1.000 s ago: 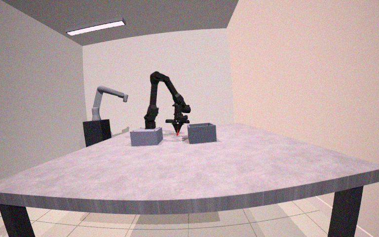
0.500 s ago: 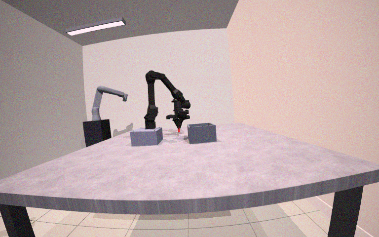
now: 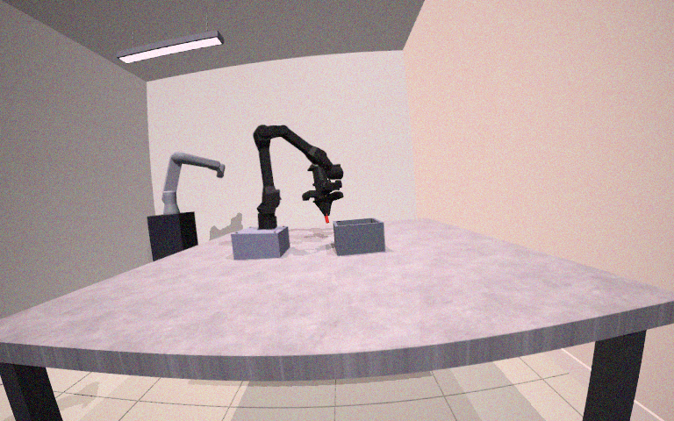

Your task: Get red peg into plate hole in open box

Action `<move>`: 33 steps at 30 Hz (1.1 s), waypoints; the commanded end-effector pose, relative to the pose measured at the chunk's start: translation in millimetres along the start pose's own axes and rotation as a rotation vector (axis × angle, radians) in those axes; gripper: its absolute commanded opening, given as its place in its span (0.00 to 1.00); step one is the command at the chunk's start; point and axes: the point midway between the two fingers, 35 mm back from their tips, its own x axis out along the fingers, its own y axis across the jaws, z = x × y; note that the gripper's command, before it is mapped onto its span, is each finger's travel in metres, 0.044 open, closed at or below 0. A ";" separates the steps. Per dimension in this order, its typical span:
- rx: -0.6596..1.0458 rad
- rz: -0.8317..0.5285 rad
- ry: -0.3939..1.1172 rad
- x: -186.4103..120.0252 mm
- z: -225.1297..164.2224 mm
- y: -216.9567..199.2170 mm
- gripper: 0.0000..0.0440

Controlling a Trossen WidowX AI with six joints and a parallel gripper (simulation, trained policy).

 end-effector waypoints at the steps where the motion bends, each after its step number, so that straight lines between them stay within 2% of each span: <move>1: -0.010 0.016 -0.027 -11.8 17.2 3.8 0.00; 14: 0.025 0.017 -0.051 -18.8 72.8 -0.3 0.00; 33: 0.148 0.028 -0.059 6.8 143.3 -16.0 0.00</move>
